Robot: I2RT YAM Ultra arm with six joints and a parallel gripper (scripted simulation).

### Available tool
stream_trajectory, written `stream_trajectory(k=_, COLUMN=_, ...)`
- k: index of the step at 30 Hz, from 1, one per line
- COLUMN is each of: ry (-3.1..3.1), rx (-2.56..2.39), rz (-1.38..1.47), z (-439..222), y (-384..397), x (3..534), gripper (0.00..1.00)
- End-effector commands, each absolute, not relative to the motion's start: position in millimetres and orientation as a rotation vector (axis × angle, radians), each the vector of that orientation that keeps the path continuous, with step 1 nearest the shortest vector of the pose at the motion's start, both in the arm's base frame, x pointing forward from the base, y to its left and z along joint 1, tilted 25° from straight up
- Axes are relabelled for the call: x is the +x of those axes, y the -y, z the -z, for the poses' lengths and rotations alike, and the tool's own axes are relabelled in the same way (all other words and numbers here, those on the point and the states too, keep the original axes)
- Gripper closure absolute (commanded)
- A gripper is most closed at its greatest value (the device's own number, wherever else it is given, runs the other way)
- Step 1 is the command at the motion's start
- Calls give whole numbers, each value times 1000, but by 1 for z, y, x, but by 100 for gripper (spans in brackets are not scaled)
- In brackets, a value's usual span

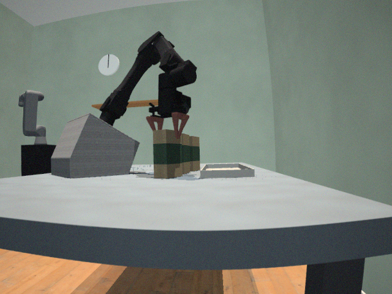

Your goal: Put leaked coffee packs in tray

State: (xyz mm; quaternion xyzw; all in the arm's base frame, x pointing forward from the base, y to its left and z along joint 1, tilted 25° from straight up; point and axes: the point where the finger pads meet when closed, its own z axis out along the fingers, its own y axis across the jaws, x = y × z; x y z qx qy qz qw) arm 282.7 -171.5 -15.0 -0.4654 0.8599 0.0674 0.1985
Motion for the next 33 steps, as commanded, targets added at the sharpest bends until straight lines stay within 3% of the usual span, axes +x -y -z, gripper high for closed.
stream_trajectory(k=1, ry=-2403, rx=-1283, rz=-217, z=27, y=165, x=284, gripper=22)
stream_trajectory(k=33, ry=-2409, rx=-1277, rz=-232, z=29, y=163, x=282, gripper=22)
